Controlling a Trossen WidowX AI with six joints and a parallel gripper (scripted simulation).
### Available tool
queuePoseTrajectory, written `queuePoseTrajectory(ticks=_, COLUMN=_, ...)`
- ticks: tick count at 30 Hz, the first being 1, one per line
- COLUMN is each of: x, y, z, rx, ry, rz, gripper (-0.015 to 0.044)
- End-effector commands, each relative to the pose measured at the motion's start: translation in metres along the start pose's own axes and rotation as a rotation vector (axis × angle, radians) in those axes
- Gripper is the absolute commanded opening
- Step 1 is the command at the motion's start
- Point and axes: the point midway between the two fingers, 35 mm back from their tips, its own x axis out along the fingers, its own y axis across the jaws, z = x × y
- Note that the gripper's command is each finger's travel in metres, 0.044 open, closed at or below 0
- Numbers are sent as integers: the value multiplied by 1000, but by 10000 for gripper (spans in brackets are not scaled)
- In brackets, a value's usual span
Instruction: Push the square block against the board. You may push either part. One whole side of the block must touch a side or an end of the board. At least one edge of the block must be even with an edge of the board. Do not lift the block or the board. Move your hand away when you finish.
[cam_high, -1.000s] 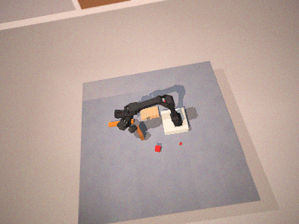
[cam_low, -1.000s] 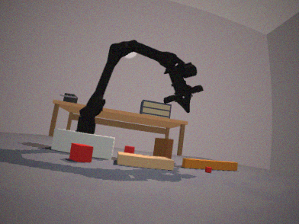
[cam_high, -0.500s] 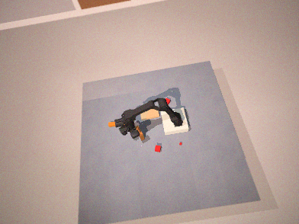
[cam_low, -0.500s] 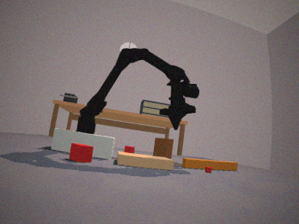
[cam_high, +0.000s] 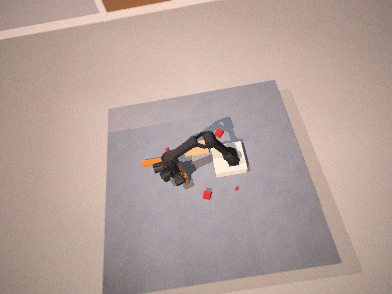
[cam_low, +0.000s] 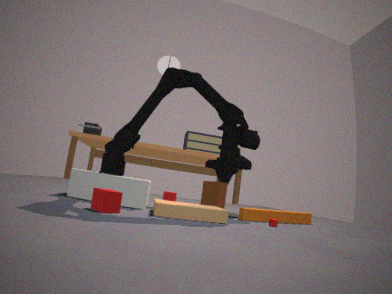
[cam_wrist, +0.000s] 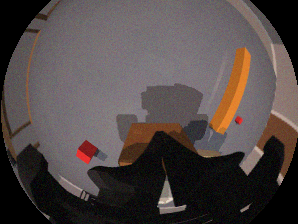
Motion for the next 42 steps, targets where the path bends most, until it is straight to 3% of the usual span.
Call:
queuePoseTrajectory(ticks=1, x=-1, y=-1, z=2, rx=5, ry=-14, rz=-9, gripper=0)
queuePoseTrajectory(ticks=42, x=-2, y=-2, z=-28, rx=5, ry=-11, rz=-9, gripper=0)
